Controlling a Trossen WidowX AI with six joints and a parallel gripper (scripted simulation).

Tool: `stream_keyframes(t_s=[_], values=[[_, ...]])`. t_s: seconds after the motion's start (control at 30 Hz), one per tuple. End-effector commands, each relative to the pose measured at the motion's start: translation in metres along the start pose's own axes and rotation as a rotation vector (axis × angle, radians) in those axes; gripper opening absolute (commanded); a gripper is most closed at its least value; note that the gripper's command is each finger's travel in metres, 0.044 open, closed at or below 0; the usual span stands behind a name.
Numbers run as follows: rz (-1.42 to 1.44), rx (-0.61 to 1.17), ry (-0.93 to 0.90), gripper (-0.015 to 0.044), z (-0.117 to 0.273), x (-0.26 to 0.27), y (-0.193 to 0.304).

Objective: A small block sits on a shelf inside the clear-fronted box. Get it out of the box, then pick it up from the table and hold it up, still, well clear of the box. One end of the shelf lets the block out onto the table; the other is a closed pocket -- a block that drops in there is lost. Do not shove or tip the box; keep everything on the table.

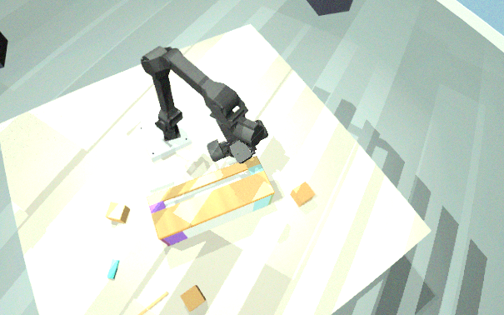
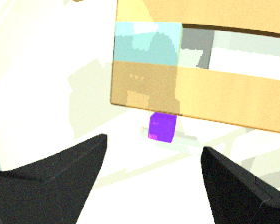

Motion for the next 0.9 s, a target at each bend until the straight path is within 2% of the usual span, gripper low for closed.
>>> stream_keyframes(t_s=[0.0,0.47,0.87], values=[[0.944,-0.035,0.119,0.0285,-0.003,0.015,0.017],[1.935,0.027,0.279,0.0285,-0.003,0.029,0.036],[2.763,0.198,0.433,0.0285,-0.001,0.040,0.053]])
Point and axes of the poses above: the point midway between the two fingers, 35 mm back from their tips, its own z axis back along the fingers, its own x axis across the jaws, y = z × x, the point moved 10 cm from there along z, back along the fingers, and after that the axes turned 2 degrees about -z, right-handed, at the moved point
